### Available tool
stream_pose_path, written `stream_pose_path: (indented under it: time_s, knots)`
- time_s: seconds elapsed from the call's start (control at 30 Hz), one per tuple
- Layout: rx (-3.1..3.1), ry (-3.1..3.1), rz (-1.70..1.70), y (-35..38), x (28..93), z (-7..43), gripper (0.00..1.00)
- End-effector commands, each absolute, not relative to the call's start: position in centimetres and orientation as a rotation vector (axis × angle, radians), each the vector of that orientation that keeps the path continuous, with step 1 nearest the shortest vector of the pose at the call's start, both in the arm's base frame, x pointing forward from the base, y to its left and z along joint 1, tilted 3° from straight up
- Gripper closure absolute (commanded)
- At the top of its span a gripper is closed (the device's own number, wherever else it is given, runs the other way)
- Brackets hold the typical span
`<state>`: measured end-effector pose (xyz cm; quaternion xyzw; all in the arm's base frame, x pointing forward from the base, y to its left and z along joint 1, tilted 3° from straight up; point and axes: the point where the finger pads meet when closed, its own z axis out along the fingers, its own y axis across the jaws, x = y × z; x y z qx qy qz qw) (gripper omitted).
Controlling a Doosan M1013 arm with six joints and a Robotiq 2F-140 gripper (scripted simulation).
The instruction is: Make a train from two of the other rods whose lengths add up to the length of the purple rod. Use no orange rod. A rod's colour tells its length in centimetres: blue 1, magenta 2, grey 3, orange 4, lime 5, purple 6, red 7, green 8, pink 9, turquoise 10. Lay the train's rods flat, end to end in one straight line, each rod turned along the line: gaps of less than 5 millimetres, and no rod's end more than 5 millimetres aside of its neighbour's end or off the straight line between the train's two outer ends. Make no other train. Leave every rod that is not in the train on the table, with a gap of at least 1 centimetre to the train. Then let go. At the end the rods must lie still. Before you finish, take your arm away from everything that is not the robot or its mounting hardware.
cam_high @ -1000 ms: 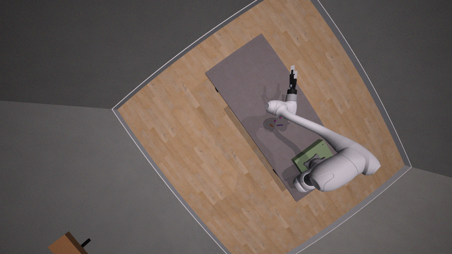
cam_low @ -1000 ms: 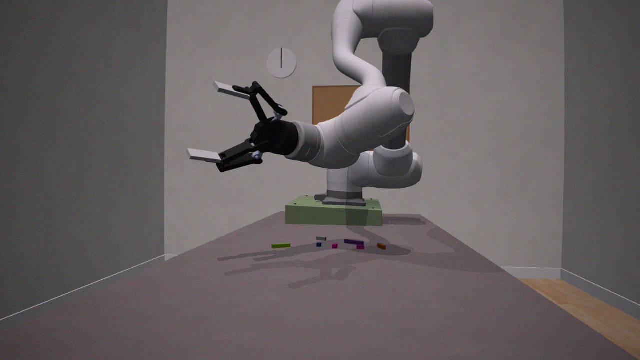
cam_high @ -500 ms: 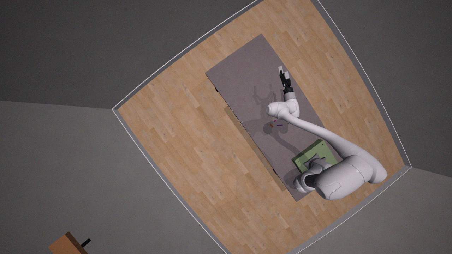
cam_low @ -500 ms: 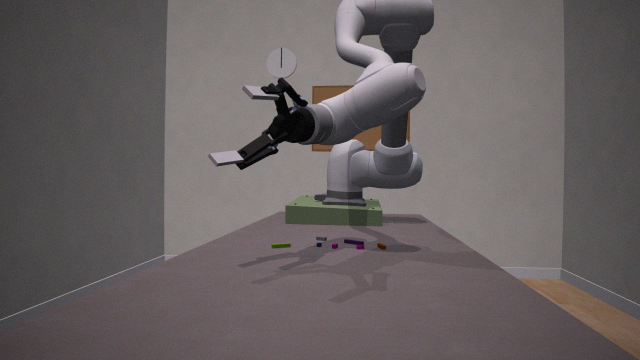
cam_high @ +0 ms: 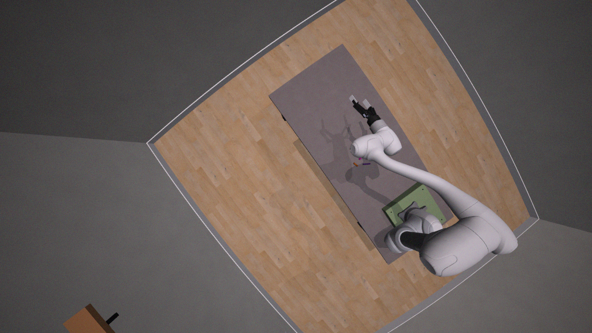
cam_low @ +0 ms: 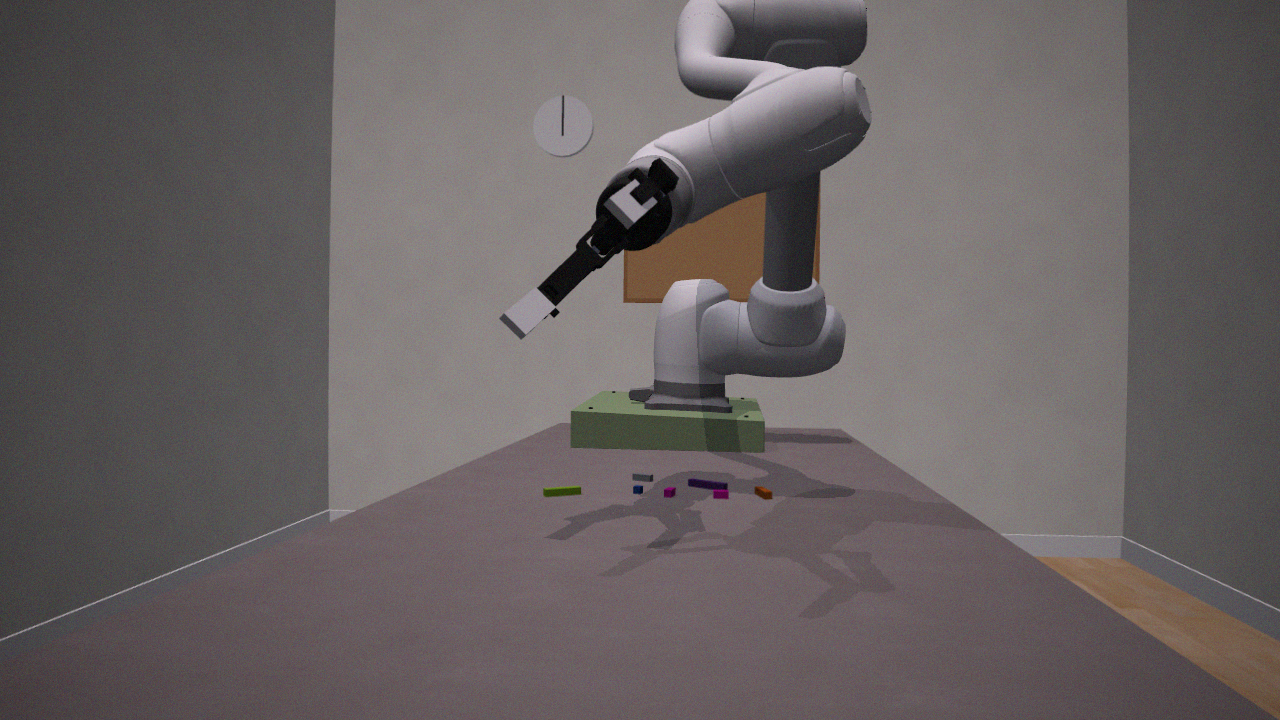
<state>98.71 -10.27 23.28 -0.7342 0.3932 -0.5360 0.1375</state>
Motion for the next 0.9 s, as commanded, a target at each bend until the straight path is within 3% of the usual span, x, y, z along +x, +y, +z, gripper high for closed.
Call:
stream_pose_path:
  time_s: [0.0, 0.43, 0.87]
  knots:
    - [-2.280, 1.028, -1.401, -7.2, 98.0, 23.1, 0.00]
    - [-2.523, 0.816, -1.159, -2.7, 94.4, 23.0, 0.00]
    - [-2.861, 0.444, -0.715, 1.2, 84.2, 24.6, 0.00]
